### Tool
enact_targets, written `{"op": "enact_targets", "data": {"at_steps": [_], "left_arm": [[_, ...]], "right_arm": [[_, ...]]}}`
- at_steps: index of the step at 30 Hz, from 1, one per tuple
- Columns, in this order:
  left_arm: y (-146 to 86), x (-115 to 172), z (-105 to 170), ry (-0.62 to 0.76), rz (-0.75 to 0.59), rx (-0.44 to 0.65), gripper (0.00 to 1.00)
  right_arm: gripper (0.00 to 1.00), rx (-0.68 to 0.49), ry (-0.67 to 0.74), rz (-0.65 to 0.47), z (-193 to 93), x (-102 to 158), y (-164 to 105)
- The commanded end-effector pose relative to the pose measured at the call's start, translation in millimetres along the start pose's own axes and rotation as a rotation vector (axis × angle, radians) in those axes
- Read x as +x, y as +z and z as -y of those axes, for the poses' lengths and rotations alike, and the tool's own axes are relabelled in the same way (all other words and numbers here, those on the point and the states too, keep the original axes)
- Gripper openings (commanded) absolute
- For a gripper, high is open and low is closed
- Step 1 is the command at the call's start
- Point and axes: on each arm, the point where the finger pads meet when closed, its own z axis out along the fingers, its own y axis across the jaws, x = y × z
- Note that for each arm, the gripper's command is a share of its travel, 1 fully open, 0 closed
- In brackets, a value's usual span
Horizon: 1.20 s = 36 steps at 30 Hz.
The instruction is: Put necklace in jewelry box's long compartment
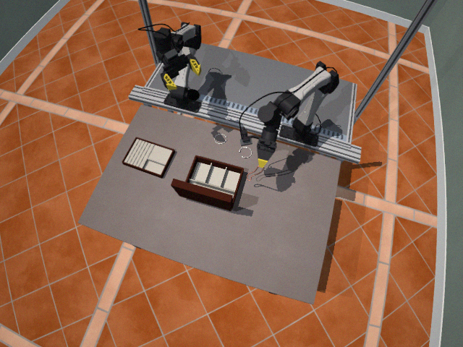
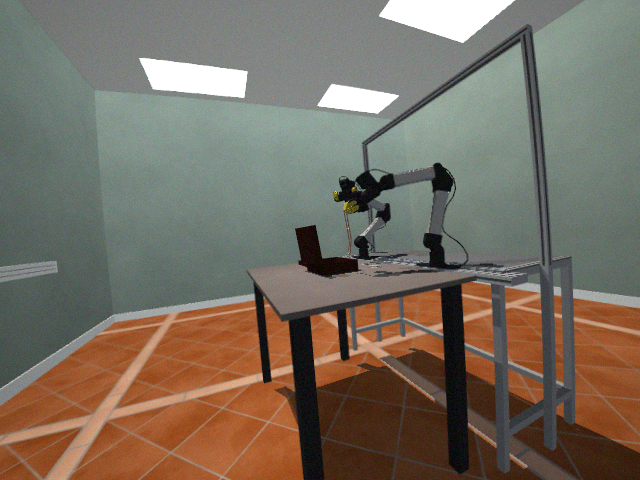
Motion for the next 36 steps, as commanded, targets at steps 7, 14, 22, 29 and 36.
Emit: {"op": "enact_targets", "data": {"at_steps": [7, 14, 22, 29, 36], "left_arm": [[10.3, -62.2, -16.8, -0.025, -0.020, -0.015, 0.00], [16.2, -93.9, -20.1, -0.019, -0.014, -0.013, 0.00], [28.4, -135.8, -19.5, -0.004, -0.013, -0.001, 0.00], [32.1, -155.2, -21.6, -0.001, -0.010, -0.001, 0.00], [36.1, -176.3, -23.9, 0.000, -0.007, -0.002, 0.00]], "right_arm": [[1.00, 0.167, -0.024, -0.039, 4.8, -4.2, -9.6], [1.00, 0.228, -0.030, -0.074, 7.3, 0.4, -15.3], [1.00, 0.295, -0.052, -0.124, 8.1, 6.6, -25.2], [1.00, 0.274, -0.051, -0.139, 5.3, 10.1, -23.5], [1.00, 0.287, -0.048, -0.145, 7.4, 11.5, -24.3]]}}
